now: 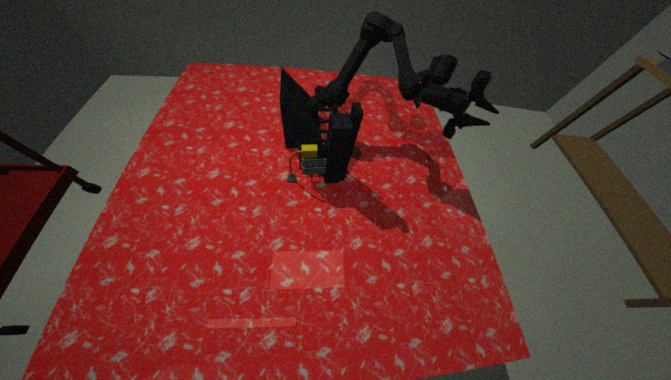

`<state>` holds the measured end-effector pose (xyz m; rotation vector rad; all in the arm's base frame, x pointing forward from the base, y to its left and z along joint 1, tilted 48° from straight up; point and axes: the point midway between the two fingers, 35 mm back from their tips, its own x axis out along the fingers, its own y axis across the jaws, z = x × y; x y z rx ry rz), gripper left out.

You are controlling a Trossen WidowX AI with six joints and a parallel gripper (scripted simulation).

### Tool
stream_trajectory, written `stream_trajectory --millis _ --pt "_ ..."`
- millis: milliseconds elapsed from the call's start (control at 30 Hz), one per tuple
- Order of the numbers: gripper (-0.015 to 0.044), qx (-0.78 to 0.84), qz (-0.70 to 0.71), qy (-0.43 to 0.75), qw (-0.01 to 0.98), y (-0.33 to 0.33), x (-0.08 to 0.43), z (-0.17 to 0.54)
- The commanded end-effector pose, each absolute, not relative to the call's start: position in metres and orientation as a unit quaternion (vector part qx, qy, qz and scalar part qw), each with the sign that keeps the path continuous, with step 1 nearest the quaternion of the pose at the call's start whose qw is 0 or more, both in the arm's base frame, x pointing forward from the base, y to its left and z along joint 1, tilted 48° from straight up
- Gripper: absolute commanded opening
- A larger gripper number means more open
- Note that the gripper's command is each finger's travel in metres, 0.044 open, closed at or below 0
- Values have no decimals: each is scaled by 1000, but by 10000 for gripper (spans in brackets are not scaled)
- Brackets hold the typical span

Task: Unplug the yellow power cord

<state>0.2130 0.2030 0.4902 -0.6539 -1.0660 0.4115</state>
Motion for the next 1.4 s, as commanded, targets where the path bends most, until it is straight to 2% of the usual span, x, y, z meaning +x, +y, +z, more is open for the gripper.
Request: stream_trajectory --millis 0,267,600,900,1033,1200,1367 --pt "160 -322 212 -427 818 202 255 469" --pt "160 -330 240 -314 857 191 313 427" --pt "160 -224 288 15 931 140 413 293" --pt "160 -14 231 323 918 64 433 166" --pt "160 118 165 461 864 28 417 111" --pt "160 285 59 598 747 -9 380 59" --pt "160 480 -103 707 509 -42 320 23"
